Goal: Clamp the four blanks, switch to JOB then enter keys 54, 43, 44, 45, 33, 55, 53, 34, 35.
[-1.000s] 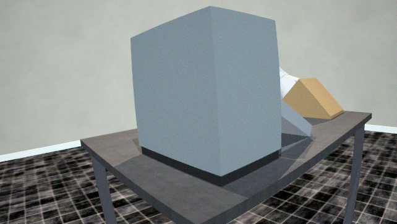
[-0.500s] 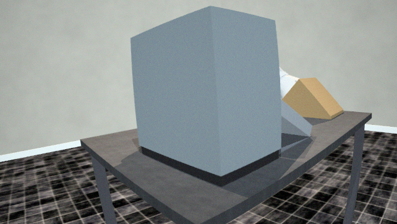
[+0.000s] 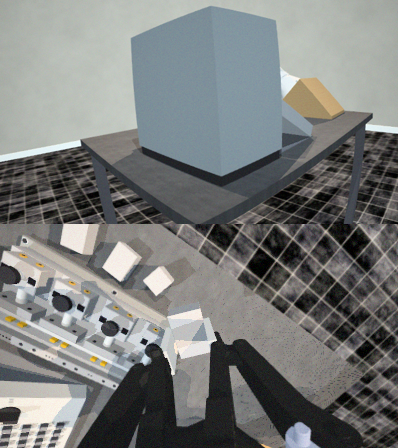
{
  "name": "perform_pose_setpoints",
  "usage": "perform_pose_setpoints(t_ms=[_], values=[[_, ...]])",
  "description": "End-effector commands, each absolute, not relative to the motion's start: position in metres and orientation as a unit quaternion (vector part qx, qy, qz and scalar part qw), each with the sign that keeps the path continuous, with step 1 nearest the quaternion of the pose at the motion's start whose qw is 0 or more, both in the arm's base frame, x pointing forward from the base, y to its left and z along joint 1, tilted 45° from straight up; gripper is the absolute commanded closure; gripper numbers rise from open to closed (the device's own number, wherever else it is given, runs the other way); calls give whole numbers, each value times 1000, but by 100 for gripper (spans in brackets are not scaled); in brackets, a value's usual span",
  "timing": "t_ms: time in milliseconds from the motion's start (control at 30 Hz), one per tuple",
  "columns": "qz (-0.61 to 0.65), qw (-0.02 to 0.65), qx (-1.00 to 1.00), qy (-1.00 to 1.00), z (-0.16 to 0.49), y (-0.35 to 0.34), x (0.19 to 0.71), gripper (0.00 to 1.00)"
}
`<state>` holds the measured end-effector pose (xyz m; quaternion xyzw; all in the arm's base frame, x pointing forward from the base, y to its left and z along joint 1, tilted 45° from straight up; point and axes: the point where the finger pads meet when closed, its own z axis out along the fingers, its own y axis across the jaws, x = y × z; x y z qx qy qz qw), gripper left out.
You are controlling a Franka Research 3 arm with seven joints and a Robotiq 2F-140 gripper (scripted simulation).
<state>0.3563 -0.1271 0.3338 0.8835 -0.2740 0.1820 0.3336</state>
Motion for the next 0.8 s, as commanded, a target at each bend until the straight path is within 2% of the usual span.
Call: perform_pose_setpoints(t_ms=[0, 200, 567, 767], values=[[176, 337, 885, -269, 335, -126, 353, 100], [164, 342, 895, -236, 322, -111, 359, 100], [64, 373, 925, 17, 216, 0, 365, 100], [45, 377, 923, 63, 196, 18, 360, 100]])
